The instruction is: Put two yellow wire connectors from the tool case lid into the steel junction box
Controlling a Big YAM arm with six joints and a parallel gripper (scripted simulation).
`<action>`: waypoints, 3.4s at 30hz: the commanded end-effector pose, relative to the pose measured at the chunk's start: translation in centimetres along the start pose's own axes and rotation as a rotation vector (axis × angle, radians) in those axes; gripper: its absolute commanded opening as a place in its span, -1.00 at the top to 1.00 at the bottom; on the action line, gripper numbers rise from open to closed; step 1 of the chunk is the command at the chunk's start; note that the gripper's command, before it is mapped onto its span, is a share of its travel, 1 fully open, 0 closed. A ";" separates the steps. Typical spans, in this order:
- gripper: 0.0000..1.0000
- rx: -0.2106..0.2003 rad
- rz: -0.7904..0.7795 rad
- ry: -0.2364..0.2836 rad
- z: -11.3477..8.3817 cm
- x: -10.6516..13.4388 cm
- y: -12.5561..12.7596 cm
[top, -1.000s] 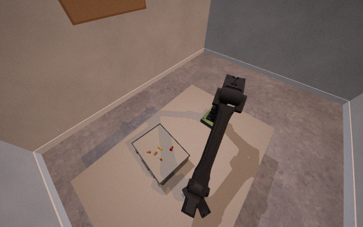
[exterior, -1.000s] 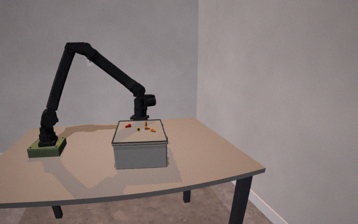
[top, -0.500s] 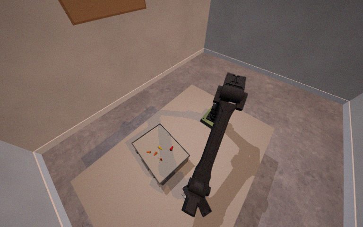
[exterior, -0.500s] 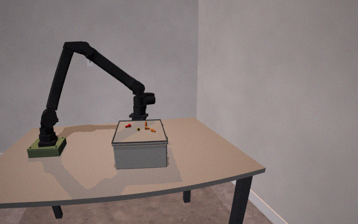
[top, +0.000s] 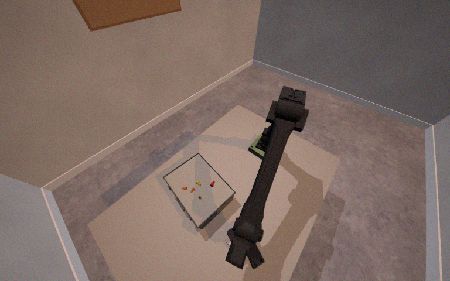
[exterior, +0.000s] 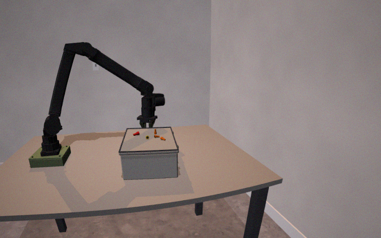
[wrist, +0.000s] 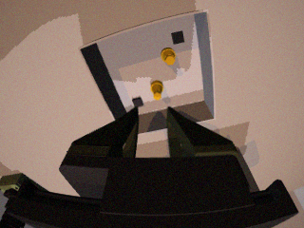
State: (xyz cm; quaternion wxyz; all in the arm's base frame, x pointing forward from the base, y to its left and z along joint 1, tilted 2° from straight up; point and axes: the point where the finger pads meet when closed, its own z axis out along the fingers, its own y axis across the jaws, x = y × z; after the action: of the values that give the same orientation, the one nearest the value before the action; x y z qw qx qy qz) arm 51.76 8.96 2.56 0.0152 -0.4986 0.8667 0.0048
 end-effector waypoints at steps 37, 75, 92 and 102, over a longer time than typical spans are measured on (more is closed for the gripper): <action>0.45 0.053 0.018 -0.043 -10.5 -1.3 -1.9; 0.45 0.032 0.012 -0.025 -15.9 -1.0 -1.9; 0.45 0.055 0.011 -0.043 -20.5 -0.7 -1.6; 0.45 0.038 0.010 -0.029 -19.3 -0.8 -1.8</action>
State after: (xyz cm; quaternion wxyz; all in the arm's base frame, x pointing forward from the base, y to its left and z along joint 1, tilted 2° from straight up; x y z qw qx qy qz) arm 51.54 8.75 19.89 0.0189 -0.4972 0.8674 0.0034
